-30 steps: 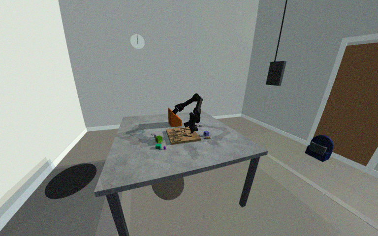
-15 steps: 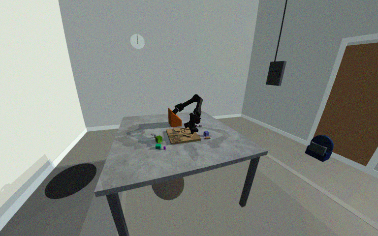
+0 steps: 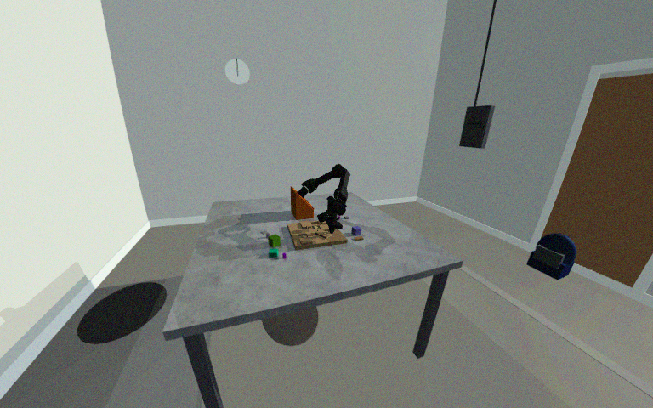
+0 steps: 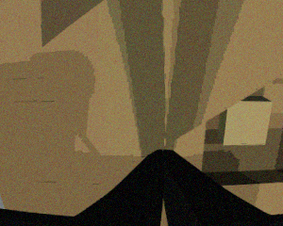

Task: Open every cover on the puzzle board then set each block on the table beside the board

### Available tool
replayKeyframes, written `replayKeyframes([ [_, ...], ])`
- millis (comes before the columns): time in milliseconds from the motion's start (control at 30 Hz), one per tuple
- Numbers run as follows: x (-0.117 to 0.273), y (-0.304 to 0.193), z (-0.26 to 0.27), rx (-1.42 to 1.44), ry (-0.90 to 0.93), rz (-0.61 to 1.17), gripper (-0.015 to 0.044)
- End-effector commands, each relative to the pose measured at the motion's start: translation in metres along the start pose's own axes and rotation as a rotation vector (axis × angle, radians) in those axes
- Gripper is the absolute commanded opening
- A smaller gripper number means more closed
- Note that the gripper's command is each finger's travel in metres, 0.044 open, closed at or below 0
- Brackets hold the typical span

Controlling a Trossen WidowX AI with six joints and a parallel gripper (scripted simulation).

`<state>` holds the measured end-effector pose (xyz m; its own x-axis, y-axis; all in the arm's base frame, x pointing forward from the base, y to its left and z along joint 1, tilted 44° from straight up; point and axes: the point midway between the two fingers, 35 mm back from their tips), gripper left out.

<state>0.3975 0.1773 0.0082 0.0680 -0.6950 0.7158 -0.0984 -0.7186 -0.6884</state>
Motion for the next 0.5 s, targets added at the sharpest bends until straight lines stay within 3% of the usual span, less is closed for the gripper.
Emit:
replayKeyframes([
  [0, 0.000, 0.000, 0.003, 0.005, -0.002, 0.005, 0.0000],
  [467, 0.000, 0.009, 0.018, 0.005, -0.001, 0.004, 0.0000],
])
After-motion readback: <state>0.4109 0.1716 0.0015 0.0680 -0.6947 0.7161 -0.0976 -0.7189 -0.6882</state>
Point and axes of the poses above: the point midway between the two fingers, 35 mm back from their tips, its own x axis back along the fingers, its own z axis across the jaws, y = z × x, and after that the axes turned 10 degrees about -x, right-handed
